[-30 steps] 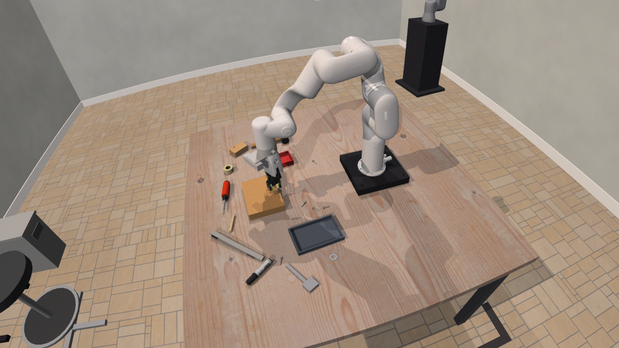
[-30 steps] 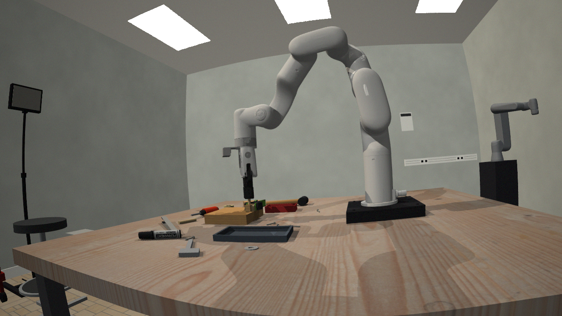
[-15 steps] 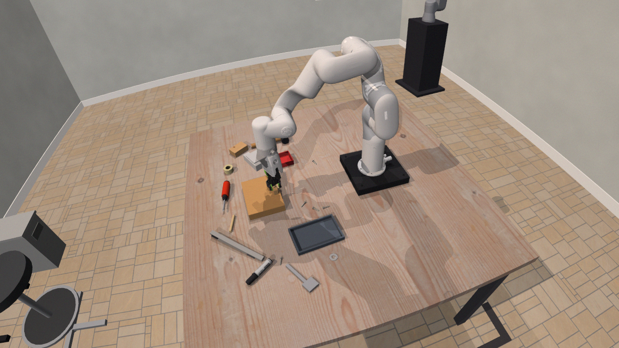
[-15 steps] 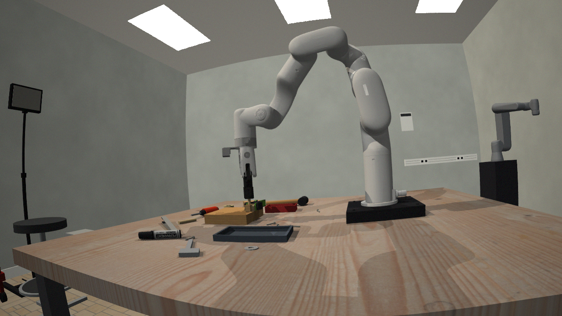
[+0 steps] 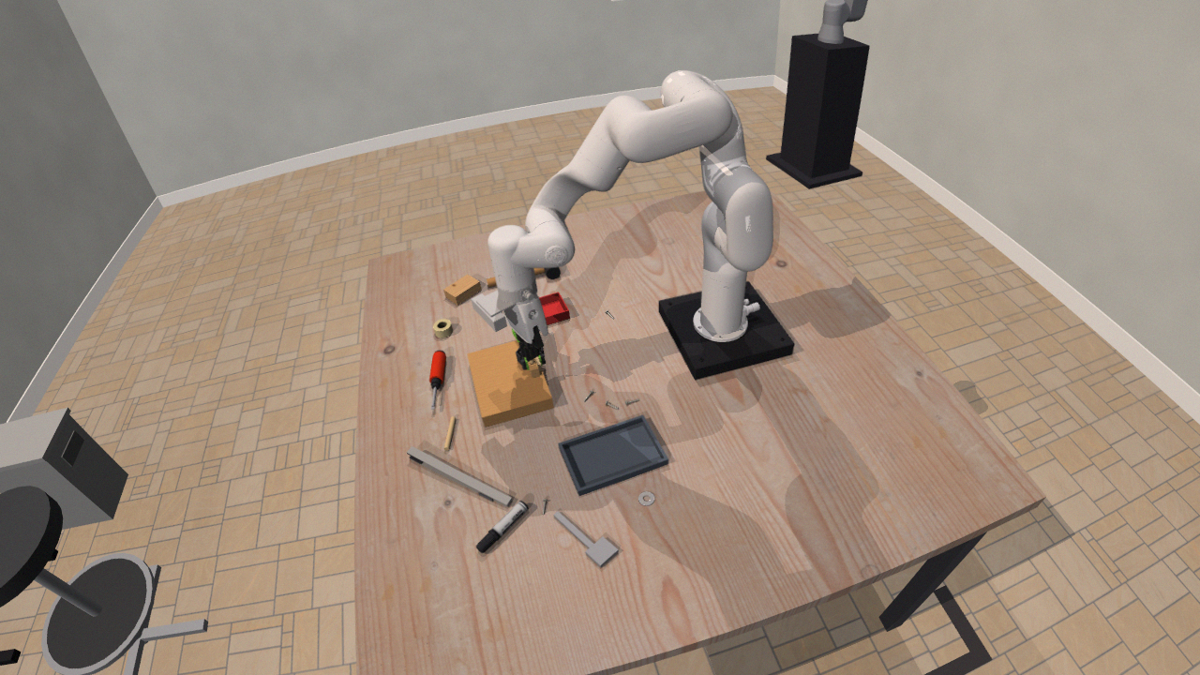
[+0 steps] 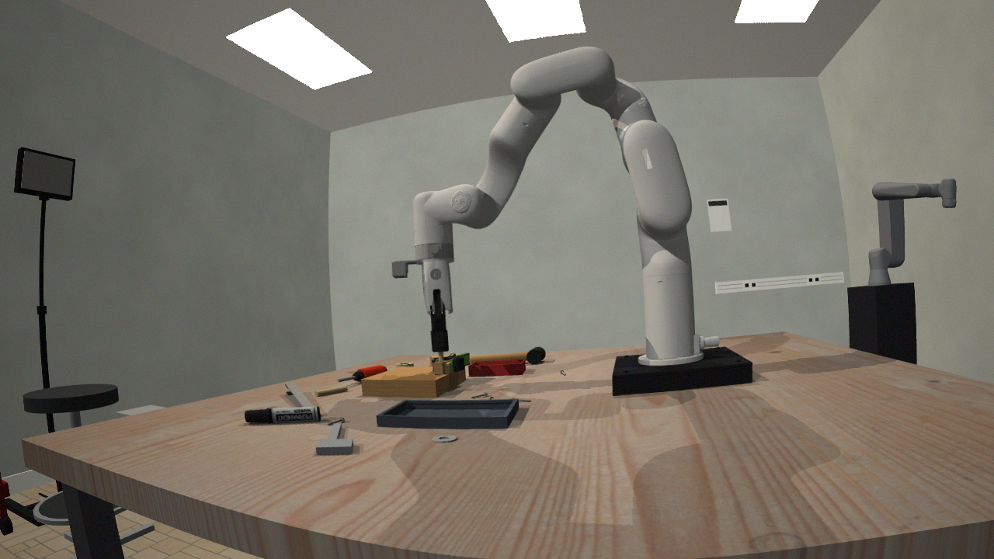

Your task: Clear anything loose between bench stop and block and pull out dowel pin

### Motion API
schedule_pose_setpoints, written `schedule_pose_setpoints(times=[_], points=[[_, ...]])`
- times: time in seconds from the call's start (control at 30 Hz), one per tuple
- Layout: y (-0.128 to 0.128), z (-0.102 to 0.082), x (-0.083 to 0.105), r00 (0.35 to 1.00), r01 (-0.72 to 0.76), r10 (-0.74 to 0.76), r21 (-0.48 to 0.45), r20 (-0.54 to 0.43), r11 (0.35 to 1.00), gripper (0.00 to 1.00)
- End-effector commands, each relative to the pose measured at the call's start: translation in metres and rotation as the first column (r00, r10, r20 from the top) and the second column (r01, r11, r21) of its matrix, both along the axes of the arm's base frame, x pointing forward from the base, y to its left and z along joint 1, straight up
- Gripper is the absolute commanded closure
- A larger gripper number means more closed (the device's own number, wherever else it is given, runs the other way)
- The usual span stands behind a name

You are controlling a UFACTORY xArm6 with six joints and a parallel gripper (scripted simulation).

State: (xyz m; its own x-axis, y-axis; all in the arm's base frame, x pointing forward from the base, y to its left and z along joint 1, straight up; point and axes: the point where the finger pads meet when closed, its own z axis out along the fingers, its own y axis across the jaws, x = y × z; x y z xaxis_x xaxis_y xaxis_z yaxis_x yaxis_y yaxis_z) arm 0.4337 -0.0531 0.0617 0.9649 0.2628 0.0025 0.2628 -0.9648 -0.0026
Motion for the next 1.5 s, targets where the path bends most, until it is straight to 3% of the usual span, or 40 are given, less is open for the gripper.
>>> schedule_pose_setpoints(times=[0.0, 1.47], points=[[-0.0002, 0.0014, 0.0014, 1.0, 0.014, -0.014, -0.001, 0.004, 1.0, 1.0], [-0.0002, 0.0015, 0.0014, 0.995, 0.099, -0.099, 0.0, 0.004, 0.995, 1.0]])
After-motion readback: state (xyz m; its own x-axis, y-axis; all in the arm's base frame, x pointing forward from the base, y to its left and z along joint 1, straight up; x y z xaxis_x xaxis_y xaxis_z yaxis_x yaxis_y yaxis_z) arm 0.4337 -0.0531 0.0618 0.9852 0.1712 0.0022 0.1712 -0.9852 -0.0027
